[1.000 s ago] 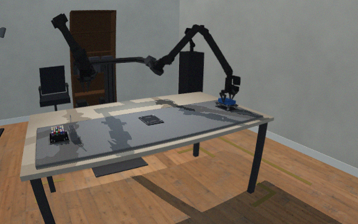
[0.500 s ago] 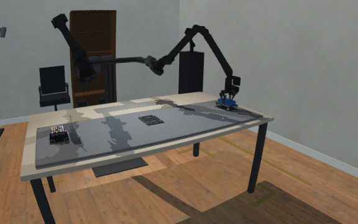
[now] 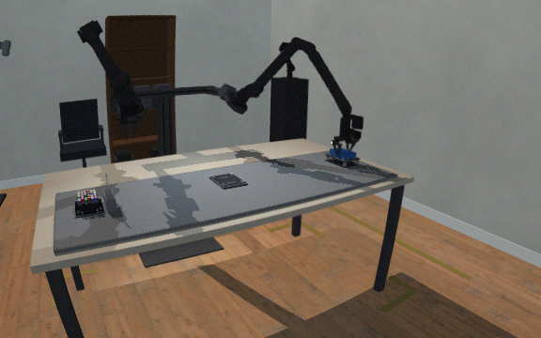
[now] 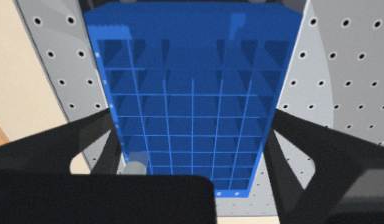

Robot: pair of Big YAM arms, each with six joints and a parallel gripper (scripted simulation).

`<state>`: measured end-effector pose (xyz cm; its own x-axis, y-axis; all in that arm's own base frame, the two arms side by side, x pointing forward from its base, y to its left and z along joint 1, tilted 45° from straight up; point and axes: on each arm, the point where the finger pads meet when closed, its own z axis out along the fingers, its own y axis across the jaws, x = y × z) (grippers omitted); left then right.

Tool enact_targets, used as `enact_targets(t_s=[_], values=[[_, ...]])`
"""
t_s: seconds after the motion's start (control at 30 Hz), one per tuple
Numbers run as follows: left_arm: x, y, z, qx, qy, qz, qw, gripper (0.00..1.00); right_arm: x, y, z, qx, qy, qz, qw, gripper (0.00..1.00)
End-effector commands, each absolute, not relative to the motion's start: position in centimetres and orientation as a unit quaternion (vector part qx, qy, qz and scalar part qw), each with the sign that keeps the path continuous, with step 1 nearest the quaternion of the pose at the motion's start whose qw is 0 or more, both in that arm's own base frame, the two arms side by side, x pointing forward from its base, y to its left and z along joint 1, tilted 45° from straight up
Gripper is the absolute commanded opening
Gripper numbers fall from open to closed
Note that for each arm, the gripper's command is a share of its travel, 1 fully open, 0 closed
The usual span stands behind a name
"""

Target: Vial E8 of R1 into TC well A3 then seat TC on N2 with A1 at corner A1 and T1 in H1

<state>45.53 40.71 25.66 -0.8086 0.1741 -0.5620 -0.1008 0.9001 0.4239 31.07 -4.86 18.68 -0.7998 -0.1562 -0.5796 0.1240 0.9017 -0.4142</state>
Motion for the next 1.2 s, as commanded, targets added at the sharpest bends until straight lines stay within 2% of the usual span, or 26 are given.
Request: enact_targets(t_s=[0.0, 0.03, 0.7, 1.17], values=[[46.8, 41.4, 28.1, 0.02, 0.915, 0.237, 0.327, 0.0, 31.5, -4.8, 19.8, -0.002, 0.919, -0.22, 0.327, 0.24], [46.8, 41.4, 28.1, 0.02, 0.915, 0.237, 0.327, 1.0, 31.5, -4.8, 19.8, -0.002, 0.919, -0.22, 0.327, 0.24], [46.8, 41.4, 28.2, 0.02, 0.914, 0.237, 0.328, 1.0, 31.5, -4.8, 19.8, -0.002, 0.919, -0.22, 0.327, 0.24], [44.0, 40.4, 30.1, 0.018, 0.916, 0.239, 0.323, 1.0, 31.5, -4.8, 19.8, -0.002, 0.919, -0.22, 0.327, 0.24]])
